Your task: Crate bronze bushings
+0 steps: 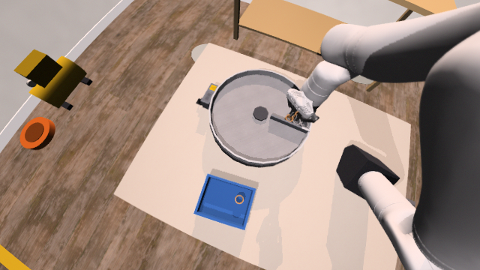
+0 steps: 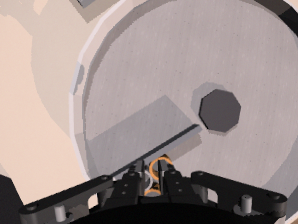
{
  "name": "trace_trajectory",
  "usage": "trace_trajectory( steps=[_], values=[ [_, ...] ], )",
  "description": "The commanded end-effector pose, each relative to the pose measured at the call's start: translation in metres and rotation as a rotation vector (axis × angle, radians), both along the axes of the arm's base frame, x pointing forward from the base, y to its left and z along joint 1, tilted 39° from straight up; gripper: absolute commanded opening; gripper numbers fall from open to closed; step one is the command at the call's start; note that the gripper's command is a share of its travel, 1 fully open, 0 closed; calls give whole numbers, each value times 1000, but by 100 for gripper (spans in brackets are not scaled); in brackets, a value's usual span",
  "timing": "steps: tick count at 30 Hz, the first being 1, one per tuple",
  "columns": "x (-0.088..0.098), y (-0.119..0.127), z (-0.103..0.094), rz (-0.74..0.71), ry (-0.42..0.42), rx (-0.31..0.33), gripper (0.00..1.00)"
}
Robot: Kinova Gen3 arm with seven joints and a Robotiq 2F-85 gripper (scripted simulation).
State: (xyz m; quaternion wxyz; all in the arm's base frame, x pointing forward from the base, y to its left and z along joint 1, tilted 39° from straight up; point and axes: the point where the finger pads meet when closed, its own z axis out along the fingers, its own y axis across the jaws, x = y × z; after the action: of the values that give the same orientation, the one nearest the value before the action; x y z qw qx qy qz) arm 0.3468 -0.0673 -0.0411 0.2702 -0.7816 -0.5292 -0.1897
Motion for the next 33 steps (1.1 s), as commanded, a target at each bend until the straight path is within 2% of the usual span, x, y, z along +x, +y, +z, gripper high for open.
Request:
trace_trajectory(
  steps=[1, 8, 13, 33],
  values=[
    [-3, -1, -5, -9, 10, 8, 14],
    [-3, -1, -5, -9, 10, 8, 14],
    [-9, -45, -42, -9, 9, 7, 14],
    [-12, -45, -45, -11, 16, 9, 14]
  ],
)
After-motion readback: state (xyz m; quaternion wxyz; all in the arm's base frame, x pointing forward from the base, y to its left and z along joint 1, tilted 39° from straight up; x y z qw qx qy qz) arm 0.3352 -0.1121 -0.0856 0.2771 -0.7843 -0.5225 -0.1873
